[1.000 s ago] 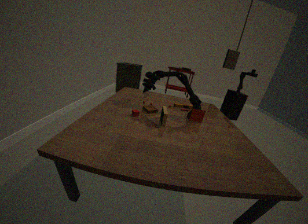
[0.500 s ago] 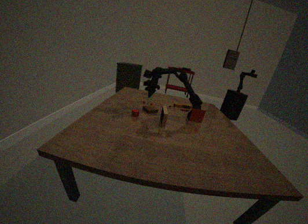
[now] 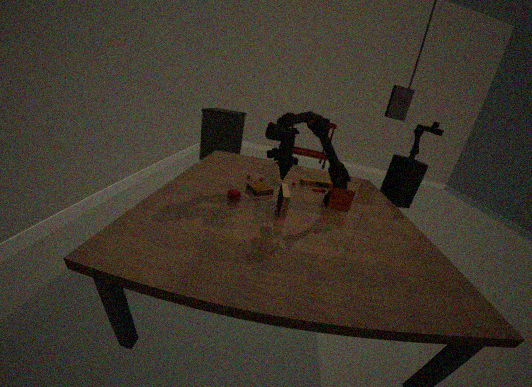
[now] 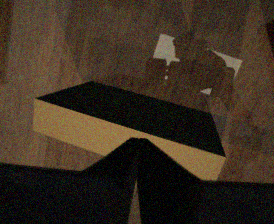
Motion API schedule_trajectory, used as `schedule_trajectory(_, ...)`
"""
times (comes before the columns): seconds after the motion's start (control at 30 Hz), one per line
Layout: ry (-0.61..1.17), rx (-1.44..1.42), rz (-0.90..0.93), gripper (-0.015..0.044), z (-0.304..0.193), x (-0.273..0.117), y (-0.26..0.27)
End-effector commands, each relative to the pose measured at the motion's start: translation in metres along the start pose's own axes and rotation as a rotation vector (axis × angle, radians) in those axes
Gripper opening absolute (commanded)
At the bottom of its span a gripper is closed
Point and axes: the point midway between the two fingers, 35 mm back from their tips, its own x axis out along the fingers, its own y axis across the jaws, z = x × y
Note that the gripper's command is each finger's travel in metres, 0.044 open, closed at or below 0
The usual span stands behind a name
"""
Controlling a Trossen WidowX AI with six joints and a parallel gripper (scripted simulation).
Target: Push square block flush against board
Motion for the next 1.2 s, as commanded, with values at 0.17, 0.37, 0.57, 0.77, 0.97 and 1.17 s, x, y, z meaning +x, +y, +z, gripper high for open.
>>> schedule_trajectory(0.17, -0.009, 0.125, -0.233, 0.0000, -0.060, 0.012, 0.035)
schedule_trajectory(0.37, -0.011, 0.128, -0.238, 0.0000, -0.061, 0.012, 0.035)
schedule_trajectory(0.57, -0.011, 0.128, -0.239, 0.0000, -0.061, 0.059, 0.023)
schedule_trajectory(0.77, -0.011, 0.128, -0.239, 0.0000, -0.061, 0.061, 0.023)
schedule_trajectory(0.97, -0.012, 0.128, -0.239, 0.0000, -0.056, 0.060, 0.023)
schedule_trajectory(1.17, -0.012, 0.128, -0.239, 0.0000, -0.051, 0.060, 0.022)
